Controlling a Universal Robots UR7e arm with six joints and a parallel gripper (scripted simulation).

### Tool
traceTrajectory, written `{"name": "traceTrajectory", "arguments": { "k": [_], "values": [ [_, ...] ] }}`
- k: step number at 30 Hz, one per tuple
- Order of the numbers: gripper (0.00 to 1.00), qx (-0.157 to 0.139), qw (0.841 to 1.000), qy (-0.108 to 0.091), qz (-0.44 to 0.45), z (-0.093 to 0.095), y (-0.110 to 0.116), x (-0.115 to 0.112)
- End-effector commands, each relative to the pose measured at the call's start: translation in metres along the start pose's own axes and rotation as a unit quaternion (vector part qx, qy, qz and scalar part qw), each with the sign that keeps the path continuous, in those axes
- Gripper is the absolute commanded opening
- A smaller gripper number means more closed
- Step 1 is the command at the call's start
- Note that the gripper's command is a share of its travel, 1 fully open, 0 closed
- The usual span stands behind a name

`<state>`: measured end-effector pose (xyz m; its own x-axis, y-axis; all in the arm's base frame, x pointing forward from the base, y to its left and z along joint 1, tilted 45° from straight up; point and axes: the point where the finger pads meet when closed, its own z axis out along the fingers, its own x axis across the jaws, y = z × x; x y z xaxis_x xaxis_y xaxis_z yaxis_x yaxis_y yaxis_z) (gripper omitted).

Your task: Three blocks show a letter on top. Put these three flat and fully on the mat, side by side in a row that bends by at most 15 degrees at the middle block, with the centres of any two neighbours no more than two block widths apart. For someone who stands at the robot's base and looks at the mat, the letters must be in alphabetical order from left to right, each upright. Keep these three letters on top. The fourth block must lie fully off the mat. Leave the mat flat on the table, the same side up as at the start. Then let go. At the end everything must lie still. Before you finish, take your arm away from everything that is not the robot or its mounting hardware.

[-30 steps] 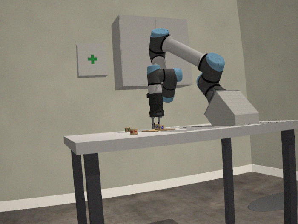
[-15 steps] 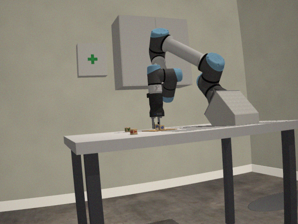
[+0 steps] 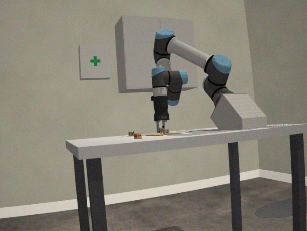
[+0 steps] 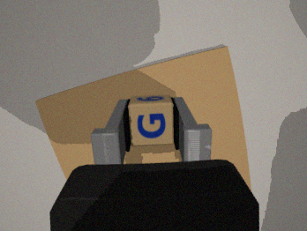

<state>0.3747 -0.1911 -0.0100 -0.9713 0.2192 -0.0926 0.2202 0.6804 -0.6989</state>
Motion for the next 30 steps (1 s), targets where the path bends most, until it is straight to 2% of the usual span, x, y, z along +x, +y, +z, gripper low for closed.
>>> {"name": "traceTrajectory", "arguments": {
  "k": [1,30],
  "values": [
    [0.49,0.0,1.0,0.001,-0.001,0.0015,0.0005,0.0018],
    [0.49,0.0,1.0,0.001,-0.001,0.0045,0.0005,0.0016]
  ]
}}
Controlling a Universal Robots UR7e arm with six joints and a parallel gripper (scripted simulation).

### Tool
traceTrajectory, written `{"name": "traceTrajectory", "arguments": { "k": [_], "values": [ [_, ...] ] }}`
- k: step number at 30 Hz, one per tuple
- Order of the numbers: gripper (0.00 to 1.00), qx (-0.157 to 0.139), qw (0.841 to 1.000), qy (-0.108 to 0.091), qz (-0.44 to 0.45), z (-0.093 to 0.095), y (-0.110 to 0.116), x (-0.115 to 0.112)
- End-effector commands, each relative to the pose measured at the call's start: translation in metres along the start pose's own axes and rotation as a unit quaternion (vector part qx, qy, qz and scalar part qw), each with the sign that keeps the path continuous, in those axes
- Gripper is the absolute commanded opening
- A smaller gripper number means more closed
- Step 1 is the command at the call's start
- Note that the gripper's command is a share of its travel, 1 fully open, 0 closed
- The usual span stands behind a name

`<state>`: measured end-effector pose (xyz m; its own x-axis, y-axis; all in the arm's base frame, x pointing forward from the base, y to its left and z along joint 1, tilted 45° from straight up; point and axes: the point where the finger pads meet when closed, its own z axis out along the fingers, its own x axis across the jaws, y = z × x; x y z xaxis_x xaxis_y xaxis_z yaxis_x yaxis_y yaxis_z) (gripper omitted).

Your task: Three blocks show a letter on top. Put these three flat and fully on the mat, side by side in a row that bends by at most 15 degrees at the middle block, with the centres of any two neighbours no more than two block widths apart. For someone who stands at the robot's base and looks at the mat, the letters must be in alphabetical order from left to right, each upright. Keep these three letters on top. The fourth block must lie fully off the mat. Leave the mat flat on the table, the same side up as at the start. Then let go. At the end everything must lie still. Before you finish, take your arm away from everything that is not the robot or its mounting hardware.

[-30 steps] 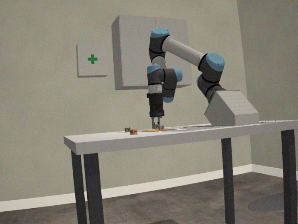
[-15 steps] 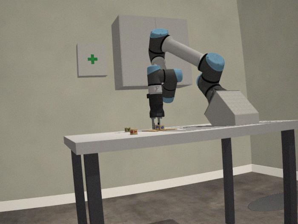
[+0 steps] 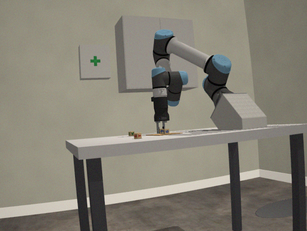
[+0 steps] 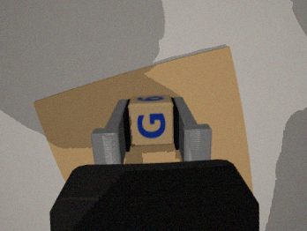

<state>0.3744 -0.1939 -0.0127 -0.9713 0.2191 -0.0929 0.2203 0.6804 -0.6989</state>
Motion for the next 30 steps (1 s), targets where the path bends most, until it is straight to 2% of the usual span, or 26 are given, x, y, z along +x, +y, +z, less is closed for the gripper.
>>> {"name": "traceTrajectory", "arguments": {
  "k": [1,26,27,29,30],
  "values": [
    [0.49,0.0,1.0,0.001,-0.001,0.0006,0.0005,0.0018],
    [0.49,0.0,1.0,0.001,-0.001,0.0006,0.0005,0.0018],
    [0.55,0.0,1.0,0.001,-0.001,0.0006,0.0005,0.0018],
    [0.55,0.0,1.0,0.001,-0.001,0.0006,0.0005,0.0018],
    [0.61,0.0,1.0,0.001,-0.001,0.0006,0.0005,0.0018]
  ]
}}
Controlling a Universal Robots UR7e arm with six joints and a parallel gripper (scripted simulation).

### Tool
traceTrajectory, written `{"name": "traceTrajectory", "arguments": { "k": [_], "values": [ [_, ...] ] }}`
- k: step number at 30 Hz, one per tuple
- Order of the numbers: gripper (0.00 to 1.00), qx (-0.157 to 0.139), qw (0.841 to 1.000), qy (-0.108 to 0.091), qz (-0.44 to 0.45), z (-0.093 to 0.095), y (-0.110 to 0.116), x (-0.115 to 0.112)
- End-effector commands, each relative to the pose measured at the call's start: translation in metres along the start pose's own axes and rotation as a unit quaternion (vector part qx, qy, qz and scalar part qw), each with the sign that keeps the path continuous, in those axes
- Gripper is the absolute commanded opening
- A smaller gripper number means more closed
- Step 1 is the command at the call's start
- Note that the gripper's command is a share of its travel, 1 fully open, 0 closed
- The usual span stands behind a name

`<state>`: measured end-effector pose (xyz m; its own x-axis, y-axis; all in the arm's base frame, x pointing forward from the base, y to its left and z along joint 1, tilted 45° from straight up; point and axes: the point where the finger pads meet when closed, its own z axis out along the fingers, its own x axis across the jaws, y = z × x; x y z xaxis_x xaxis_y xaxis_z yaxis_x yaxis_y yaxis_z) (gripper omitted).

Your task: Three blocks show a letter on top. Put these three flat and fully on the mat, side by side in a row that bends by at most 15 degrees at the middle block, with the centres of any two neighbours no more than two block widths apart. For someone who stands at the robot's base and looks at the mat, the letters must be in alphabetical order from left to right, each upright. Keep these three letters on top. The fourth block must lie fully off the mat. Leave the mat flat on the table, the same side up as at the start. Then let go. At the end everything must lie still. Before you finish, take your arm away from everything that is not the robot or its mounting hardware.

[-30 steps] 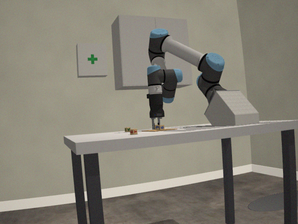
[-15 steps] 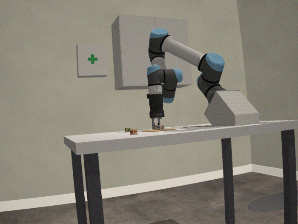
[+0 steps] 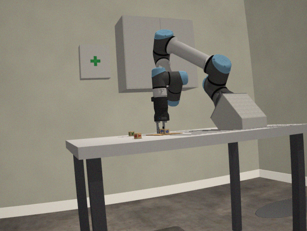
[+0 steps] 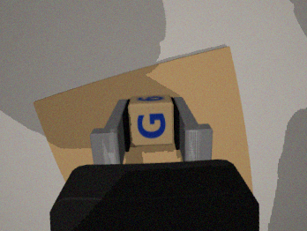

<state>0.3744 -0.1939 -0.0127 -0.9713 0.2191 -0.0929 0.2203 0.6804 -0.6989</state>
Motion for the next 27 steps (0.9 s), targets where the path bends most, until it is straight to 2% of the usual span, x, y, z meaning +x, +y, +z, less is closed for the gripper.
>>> {"name": "traceTrajectory", "arguments": {
  "k": [1,2,3,5,6,8,9,27],
  "values": [
    [0.61,0.0,1.0,0.001,-0.001,0.0006,0.0005,0.0018],
    [0.61,0.0,1.0,0.001,-0.001,0.0006,0.0005,0.0018],
    [0.67,0.0,1.0,0.001,-0.001,0.0006,0.0005,0.0018],
    [0.67,0.0,1.0,0.001,-0.001,0.0006,0.0005,0.0018],
    [0.73,0.0,1.0,0.001,-0.001,0.0006,0.0005,0.0018],
    [0.73,0.0,1.0,0.001,-0.001,0.0006,0.0005,0.0018],
    [0.79,0.0,1.0,0.001,-0.001,0.0006,0.0005,0.0018],
    [0.79,0.0,1.0,0.0,-0.001,-0.0049,0.0005,0.0008]
  ]
}}
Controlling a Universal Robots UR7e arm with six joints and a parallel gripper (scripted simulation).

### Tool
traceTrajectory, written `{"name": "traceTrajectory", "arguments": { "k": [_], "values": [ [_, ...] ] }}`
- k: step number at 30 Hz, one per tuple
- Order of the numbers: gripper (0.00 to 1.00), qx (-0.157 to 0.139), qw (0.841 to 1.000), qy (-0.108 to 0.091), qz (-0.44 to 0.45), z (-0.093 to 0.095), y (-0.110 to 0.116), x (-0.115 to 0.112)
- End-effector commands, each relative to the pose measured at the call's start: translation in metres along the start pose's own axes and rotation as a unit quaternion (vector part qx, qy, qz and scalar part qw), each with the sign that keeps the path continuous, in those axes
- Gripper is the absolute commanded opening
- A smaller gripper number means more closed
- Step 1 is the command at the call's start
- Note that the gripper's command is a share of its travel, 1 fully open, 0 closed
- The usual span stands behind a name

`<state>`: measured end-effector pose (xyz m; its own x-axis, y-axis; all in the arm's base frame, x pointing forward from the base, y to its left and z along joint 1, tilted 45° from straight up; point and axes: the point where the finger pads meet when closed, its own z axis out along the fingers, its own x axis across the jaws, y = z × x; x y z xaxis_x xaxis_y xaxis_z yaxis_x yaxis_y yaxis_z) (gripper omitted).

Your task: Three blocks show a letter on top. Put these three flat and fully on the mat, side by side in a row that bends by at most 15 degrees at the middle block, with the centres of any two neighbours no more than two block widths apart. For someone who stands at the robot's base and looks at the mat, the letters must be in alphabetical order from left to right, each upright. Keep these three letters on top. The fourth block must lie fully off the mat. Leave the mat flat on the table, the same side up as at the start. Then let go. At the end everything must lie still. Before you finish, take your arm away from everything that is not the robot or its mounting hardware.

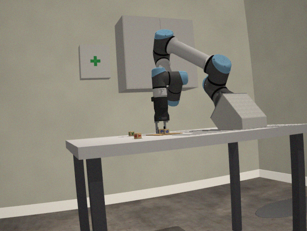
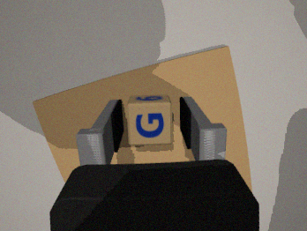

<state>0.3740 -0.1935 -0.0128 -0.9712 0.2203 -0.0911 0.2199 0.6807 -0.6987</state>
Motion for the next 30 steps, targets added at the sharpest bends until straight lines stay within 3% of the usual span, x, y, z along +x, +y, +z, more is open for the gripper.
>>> {"name": "traceTrajectory", "arguments": {
  "k": [1,16,30],
  "values": [
    [0.79,0.0,1.0,-0.002,0.0,-0.005,0.0,0.0],
    [0.79,0.0,1.0,-0.003,0.001,-0.057,0.0,-0.002],
    [0.79,0.0,1.0,-0.003,0.001,-0.09,0.0,-0.002]
  ]
}}
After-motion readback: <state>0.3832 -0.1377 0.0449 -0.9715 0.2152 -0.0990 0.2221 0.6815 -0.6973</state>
